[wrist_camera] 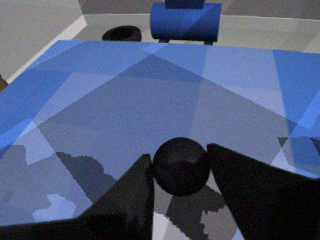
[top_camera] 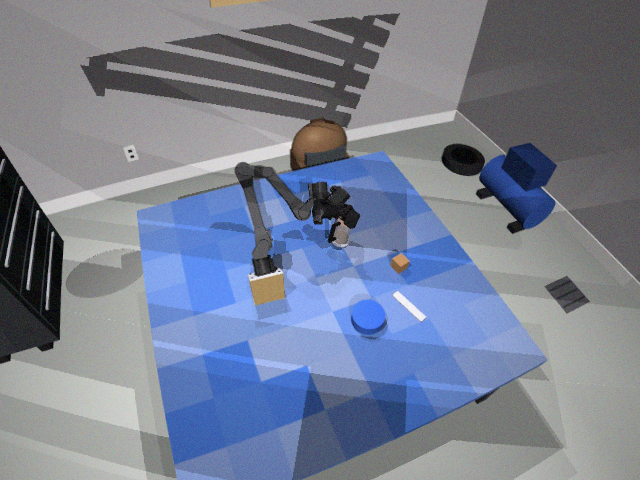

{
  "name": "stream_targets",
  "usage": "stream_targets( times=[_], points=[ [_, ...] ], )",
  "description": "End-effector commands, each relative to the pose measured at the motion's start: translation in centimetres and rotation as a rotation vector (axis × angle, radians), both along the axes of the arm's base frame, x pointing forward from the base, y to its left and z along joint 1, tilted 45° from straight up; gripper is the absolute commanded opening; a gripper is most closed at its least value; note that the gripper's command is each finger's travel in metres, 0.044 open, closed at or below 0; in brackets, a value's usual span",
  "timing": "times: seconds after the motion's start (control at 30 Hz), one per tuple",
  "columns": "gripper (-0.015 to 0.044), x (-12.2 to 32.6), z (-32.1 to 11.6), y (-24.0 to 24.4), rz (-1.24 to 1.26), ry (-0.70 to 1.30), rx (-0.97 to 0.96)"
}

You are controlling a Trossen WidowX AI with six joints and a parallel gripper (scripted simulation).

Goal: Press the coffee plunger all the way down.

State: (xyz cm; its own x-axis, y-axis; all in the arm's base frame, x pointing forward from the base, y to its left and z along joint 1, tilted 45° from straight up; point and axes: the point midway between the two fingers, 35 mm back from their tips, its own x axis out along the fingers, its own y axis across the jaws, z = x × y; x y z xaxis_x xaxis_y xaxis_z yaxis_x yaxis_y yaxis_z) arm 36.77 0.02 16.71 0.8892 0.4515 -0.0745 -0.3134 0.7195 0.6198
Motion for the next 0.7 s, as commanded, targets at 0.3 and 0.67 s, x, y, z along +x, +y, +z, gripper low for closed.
stream_targets(
  times=[0.3, 0.67],
  points=[
    [0.044, 0.0, 0.0, 0.0, 0.0, 0.0, 0.0],
    [0.044, -2.9, 3.9, -4.3, 0.006, 0.015, 0.002]
  ],
)
